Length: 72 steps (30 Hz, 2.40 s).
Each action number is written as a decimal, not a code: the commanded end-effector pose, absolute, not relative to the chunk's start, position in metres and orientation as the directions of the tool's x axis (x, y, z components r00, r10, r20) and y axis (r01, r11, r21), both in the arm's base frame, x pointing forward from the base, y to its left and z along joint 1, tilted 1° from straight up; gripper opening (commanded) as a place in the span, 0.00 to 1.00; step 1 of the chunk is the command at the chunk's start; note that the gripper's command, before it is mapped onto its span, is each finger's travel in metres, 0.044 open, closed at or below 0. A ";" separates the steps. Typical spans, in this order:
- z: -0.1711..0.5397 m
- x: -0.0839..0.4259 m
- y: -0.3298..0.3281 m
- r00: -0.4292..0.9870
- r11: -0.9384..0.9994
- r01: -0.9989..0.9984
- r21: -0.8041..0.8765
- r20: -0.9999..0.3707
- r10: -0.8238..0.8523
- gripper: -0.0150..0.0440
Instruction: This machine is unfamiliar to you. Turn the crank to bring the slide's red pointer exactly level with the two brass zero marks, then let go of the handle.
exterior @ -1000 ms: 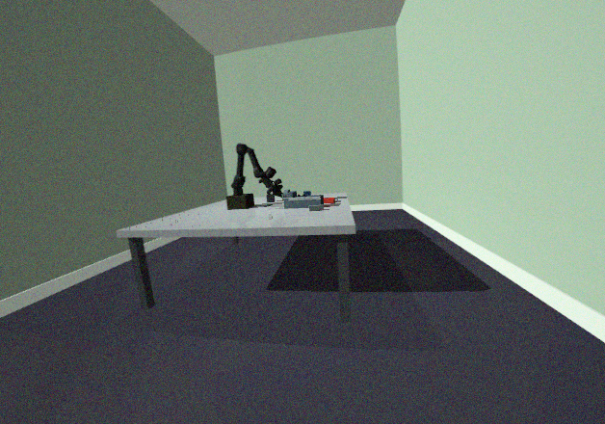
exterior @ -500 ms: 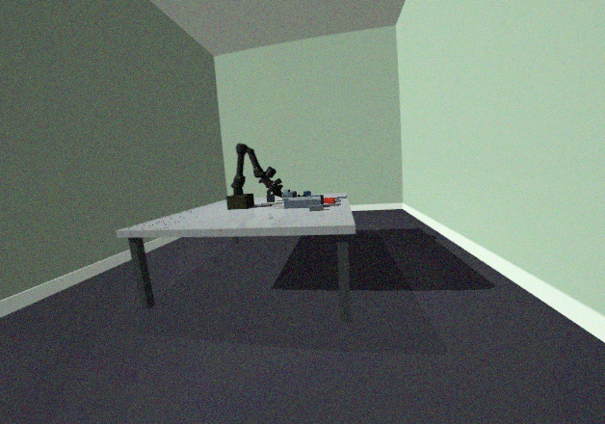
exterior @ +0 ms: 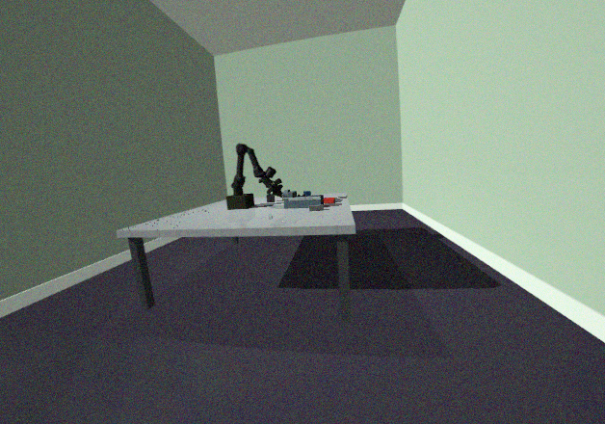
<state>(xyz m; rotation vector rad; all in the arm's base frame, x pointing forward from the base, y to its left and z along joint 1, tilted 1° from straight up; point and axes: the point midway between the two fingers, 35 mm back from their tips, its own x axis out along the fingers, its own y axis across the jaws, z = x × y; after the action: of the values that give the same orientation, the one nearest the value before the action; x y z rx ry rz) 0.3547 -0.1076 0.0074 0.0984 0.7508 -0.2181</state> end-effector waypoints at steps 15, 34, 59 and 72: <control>0.007 0.355 -0.108 0.710 0.973 0.231 0.011 -0.686 -0.161 0.88; 0.057 0.354 -0.108 0.710 0.973 0.231 0.011 -0.685 -0.161 1.00; 0.144 0.391 -0.126 0.663 0.952 0.305 0.034 -0.725 -0.187 1.00; 0.147 0.437 -0.148 0.604 0.918 0.394 0.051 -0.767 -0.217 1.00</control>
<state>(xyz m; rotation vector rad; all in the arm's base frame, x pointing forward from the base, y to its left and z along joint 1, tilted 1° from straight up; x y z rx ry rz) 0.4262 -0.1425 0.1491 0.2056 0.8345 -0.3335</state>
